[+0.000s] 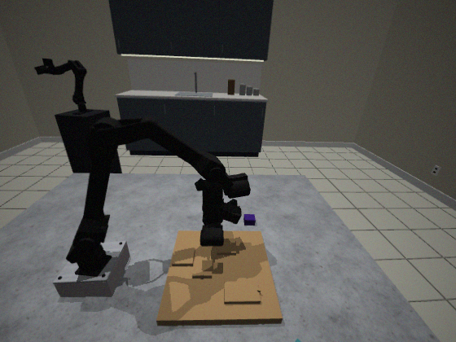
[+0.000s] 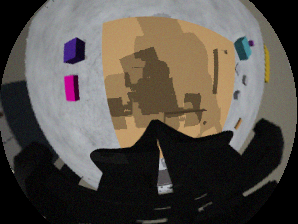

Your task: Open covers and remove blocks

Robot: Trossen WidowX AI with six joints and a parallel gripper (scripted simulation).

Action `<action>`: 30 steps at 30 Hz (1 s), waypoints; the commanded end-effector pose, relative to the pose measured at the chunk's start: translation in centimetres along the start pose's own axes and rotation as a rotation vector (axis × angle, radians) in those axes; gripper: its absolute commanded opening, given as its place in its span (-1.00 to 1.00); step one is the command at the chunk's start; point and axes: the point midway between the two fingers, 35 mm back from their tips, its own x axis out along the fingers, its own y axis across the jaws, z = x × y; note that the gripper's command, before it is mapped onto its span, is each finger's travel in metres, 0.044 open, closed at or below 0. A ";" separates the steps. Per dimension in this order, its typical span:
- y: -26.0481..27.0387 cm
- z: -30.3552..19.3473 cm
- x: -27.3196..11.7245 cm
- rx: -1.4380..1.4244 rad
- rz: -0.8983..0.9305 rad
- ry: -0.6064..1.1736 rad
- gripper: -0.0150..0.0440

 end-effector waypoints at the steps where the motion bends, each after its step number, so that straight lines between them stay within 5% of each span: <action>1: -0.1 -0.2 0.6 0.004 -0.008 0.006 -0.49; 30: -0.2 -0.1 3.0 0.004 -0.008 0.006 -0.49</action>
